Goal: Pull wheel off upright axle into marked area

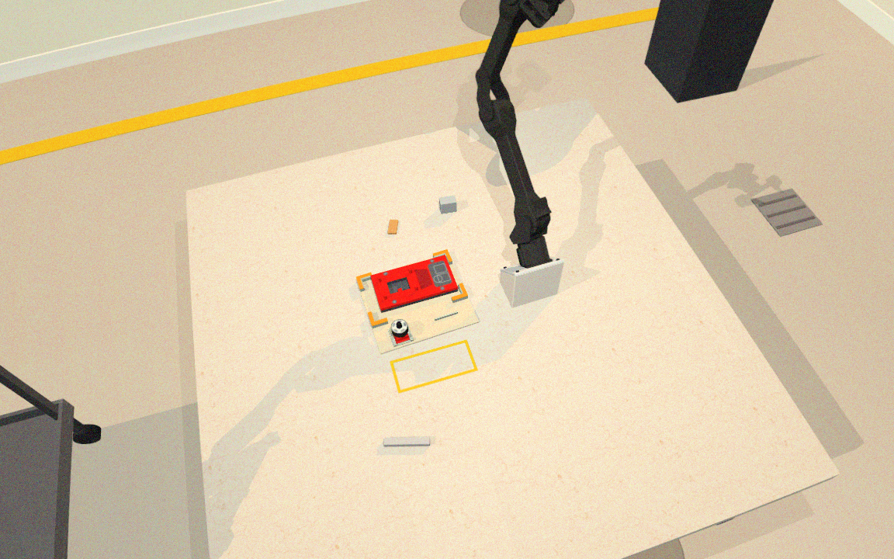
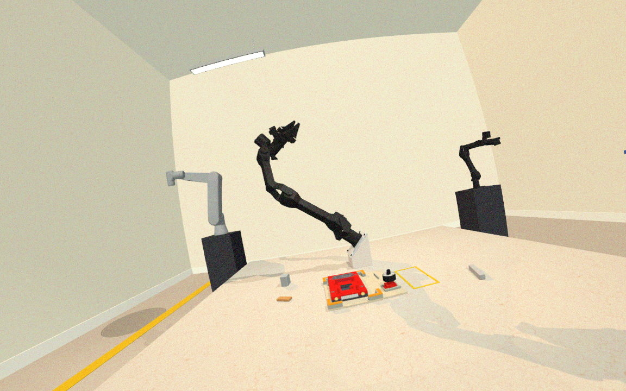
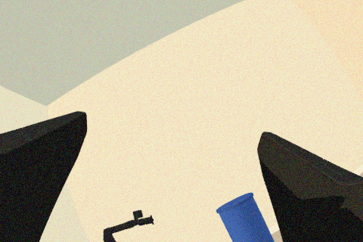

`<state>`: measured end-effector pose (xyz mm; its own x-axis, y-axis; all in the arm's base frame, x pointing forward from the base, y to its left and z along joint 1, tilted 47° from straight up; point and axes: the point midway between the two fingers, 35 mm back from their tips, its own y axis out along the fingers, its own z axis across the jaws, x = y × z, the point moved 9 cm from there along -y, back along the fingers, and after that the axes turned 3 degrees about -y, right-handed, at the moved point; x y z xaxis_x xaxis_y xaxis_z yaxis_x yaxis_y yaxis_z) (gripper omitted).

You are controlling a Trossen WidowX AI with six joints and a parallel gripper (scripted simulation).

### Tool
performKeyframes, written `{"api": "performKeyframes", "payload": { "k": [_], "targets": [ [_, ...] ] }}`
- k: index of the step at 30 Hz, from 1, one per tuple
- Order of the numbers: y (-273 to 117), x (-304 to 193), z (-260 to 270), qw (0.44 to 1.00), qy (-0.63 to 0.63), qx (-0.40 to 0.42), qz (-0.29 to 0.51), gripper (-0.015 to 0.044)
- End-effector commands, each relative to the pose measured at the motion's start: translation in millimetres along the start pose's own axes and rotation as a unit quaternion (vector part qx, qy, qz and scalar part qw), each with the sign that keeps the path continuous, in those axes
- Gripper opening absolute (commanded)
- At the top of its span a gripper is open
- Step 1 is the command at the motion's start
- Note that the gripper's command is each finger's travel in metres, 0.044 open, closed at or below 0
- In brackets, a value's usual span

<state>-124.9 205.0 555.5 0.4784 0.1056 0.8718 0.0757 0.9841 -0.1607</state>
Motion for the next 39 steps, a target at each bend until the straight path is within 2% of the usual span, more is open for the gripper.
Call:
{"api": "performKeyframes", "payload": {
  "k": [1, 4, 10, 22, 30, 39],
  "targets": [
    [2, -1, 0, 1.000, 0.001, -0.003, 0.000, 0.0374],
    [25, -8, -8, 0.999, 0.012, -0.044, 0.003, 0.0300],
    [84, -23, -41, 0.987, 0.050, -0.154, 0.006, 0.0300],
    [164, -43, -132, 0.936, 0.111, -0.335, 0.012, 0.0300],
    [202, -61, -219, 0.864, 0.194, -0.465, -0.002, 0.0300],
    [217, -81, -348, 0.731, 0.278, -0.621, -0.048, 0.0300]
  ]
}}
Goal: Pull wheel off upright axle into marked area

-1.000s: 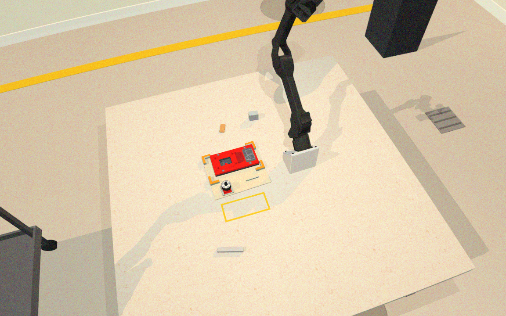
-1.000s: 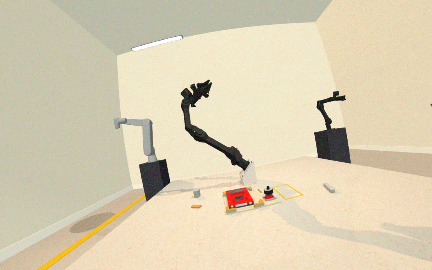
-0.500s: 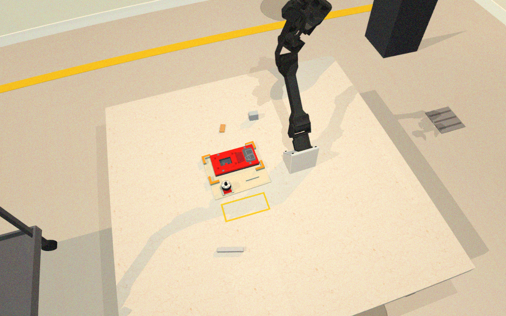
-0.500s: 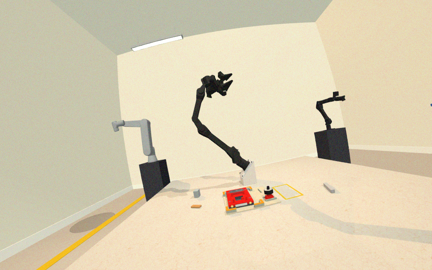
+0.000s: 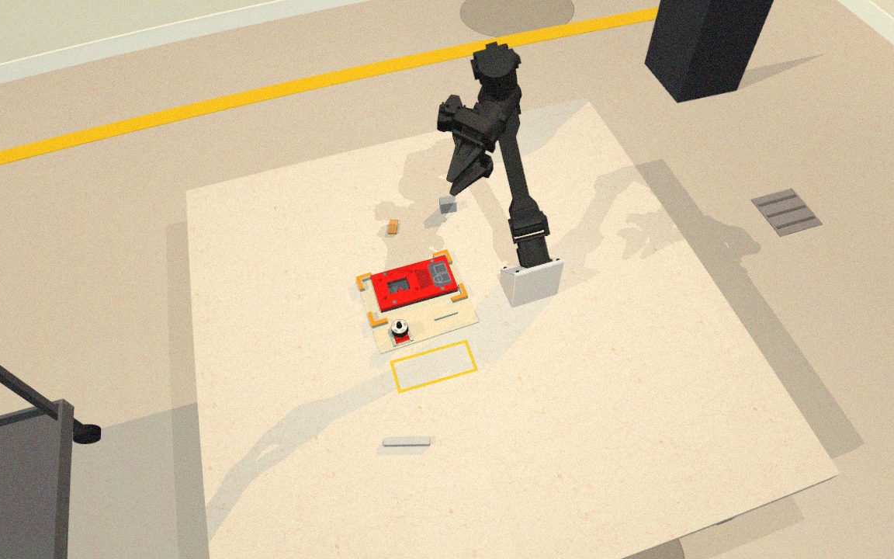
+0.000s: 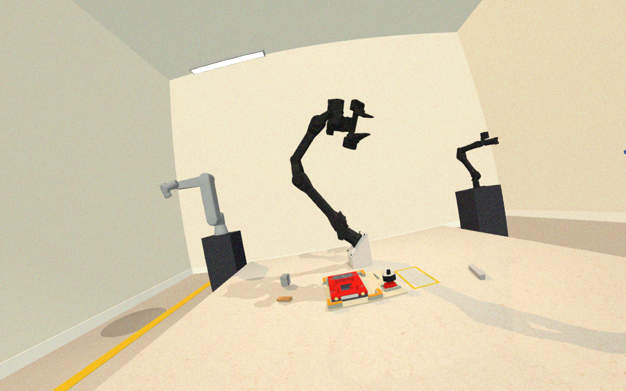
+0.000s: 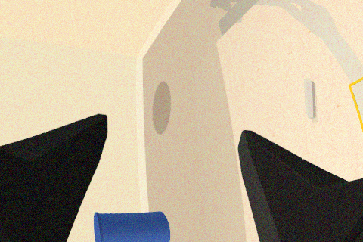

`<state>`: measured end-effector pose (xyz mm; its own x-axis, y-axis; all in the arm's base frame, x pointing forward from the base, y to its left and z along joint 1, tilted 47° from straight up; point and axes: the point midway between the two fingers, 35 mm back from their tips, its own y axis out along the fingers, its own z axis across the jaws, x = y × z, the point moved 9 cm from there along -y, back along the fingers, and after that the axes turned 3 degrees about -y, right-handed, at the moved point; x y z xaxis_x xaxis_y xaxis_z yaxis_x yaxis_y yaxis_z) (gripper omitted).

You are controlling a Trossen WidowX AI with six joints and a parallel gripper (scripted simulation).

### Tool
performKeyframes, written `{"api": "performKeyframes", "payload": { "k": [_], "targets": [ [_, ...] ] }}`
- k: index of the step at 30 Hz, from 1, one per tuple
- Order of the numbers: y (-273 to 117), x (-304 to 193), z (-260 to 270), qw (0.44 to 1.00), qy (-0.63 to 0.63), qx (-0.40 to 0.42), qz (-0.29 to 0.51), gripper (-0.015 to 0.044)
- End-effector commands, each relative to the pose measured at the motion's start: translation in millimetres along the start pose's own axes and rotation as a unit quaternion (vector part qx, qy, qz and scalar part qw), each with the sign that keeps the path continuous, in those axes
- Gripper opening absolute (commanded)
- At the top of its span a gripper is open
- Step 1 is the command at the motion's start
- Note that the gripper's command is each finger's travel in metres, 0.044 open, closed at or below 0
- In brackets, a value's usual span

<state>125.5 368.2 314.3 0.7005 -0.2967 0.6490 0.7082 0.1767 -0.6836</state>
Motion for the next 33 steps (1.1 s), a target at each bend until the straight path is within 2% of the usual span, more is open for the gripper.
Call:
{"api": "performKeyframes", "payload": {
  "k": [1, 8, 12, 19, 26, 33],
  "targets": [
    [53, 11, -18, 0.995, 0.052, -0.081, -0.014, 0.0300],
    [138, 37, -69, 0.965, 0.152, -0.211, -0.044, 0.0300],
    [174, 48, -101, 0.940, 0.198, -0.271, -0.060, 0.0300],
    [235, 63, -183, 0.862, 0.285, -0.409, -0.093, 0.0300],
    [273, 67, -274, 0.759, 0.354, -0.531, -0.126, 0.0300],
    [278, 74, -282, 0.749, 0.360, -0.542, -0.129, 0.0300]
  ]
}}
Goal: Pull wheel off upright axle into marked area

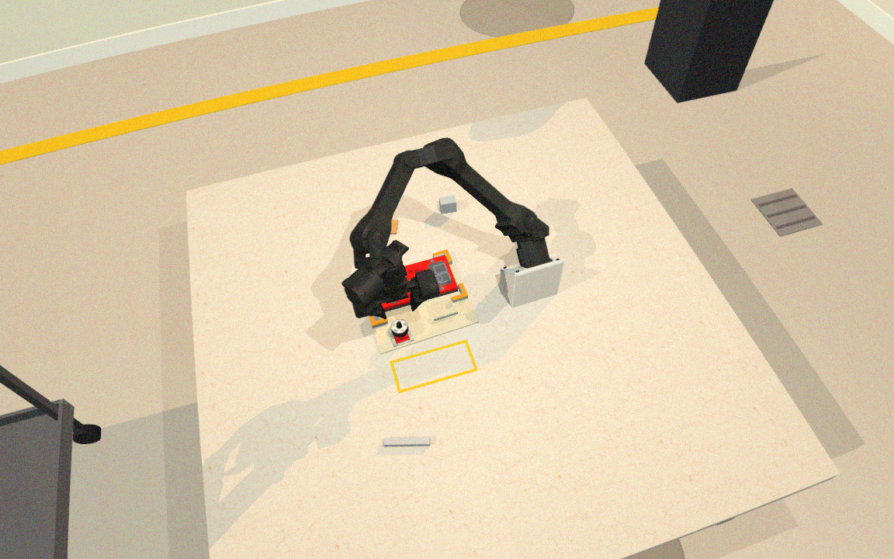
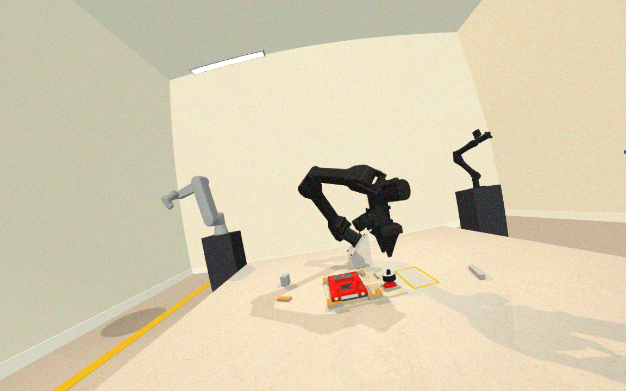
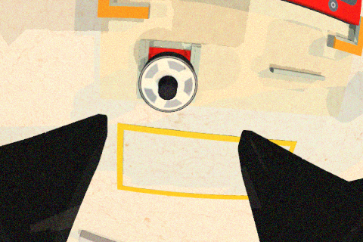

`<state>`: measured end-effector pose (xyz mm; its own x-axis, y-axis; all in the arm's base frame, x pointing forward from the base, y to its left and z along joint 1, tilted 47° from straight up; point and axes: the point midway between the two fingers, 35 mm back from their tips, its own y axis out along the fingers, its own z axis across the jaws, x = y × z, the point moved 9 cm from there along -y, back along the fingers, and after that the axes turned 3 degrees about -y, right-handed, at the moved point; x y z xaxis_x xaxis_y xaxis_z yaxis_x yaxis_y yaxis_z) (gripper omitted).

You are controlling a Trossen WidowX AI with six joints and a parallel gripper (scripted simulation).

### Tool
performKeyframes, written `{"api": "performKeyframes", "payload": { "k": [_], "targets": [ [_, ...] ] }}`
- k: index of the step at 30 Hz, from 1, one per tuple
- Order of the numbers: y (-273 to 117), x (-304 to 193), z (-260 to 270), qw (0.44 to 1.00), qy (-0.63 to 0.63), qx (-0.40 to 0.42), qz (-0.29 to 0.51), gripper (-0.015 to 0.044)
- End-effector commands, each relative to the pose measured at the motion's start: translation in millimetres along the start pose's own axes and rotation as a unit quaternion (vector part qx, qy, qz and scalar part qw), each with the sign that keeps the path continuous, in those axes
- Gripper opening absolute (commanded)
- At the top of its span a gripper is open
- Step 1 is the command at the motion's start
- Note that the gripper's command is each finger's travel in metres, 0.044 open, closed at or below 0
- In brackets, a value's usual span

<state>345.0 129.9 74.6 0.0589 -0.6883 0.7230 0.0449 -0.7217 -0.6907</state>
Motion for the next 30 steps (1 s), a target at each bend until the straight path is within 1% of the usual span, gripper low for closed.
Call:
{"api": "performKeyframes", "payload": {
  "k": [1, 4, 7, 16, 20, 23, 30],
  "targets": [
    [-2, 3, 5, 1.000, 0.005, 0.003, -0.001, 0.0300],
    [-2, 3, 5, 1.000, 0.005, 0.003, -0.001, 0.0300],
    [6, 3, 6, 1.000, 0.005, 0.003, -0.001, 0.0300],
    [68, 3, 5, 1.000, 0.006, 0.004, -0.003, 0.0300],
    [72, 3, 4, 1.000, 0.006, 0.004, -0.003, 0.0300],
    [70, 4, 5, 1.000, 0.010, -0.002, -0.001, 0.0221],
    [70, 4, 5, 1.000, 0.010, -0.002, -0.001, 0.0175]
  ]
}}
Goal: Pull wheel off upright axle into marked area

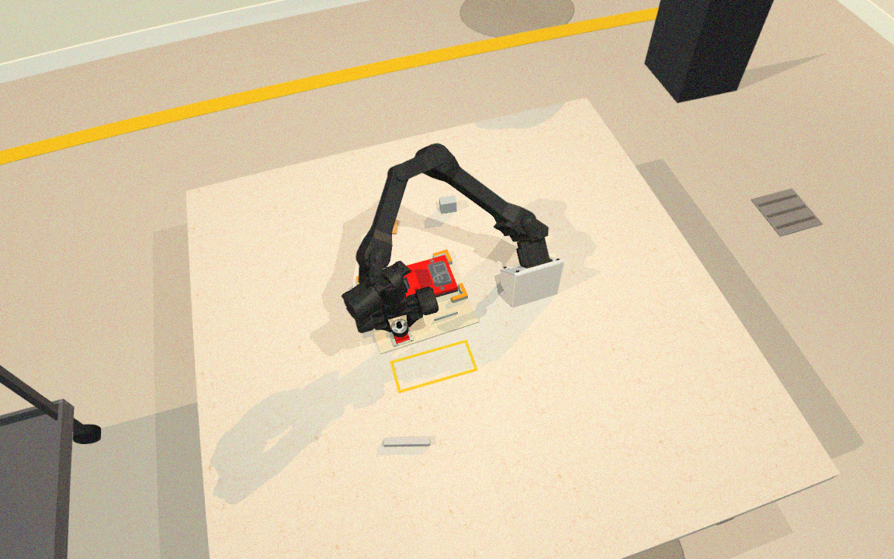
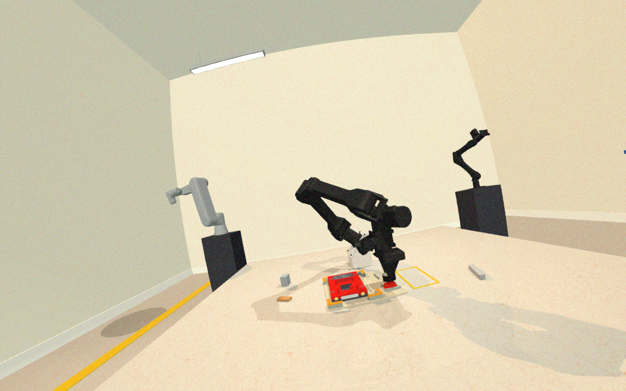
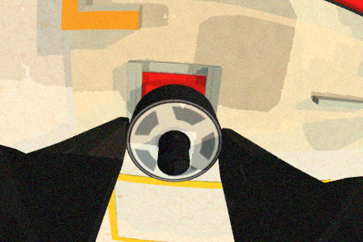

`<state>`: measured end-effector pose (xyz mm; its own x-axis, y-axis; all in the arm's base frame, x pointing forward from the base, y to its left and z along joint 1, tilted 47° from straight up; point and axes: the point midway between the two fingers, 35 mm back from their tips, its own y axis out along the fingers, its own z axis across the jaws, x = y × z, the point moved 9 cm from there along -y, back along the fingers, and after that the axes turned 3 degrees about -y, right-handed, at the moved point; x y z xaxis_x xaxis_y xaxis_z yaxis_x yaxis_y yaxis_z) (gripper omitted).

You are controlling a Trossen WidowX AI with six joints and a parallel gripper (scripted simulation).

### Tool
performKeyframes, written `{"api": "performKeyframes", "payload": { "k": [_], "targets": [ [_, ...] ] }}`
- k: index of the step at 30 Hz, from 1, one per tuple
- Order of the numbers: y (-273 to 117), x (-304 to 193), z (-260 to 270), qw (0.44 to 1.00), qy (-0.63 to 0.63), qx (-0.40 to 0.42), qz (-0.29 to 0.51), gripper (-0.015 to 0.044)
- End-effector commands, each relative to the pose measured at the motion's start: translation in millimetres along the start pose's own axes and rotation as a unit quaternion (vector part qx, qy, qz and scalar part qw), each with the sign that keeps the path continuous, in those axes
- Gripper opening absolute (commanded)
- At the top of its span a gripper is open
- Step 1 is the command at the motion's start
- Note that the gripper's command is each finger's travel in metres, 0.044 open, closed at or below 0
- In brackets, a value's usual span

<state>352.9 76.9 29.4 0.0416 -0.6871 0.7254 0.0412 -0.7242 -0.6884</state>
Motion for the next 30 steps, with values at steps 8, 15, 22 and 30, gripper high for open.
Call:
{"api": "performKeyframes", "payload": {
  "k": [8, 15, 22, 30],
  "targets": [
    [-1.3, 0.2, 0.4, 1.000, 0.002, 0.000, 0.000, 0.0004],
    [-3.6, 0.1, 0.4, 1.000, 0.001, 0.000, 0.000, 0.0000],
    [-5.9, 0.1, 0.4, 1.000, 0.001, 0.001, 0.000, 0.0000],
    [-8.5, 0.0, 0.4, 1.000, 0.001, 0.001, 0.000, 0.0000]
  ]
}}
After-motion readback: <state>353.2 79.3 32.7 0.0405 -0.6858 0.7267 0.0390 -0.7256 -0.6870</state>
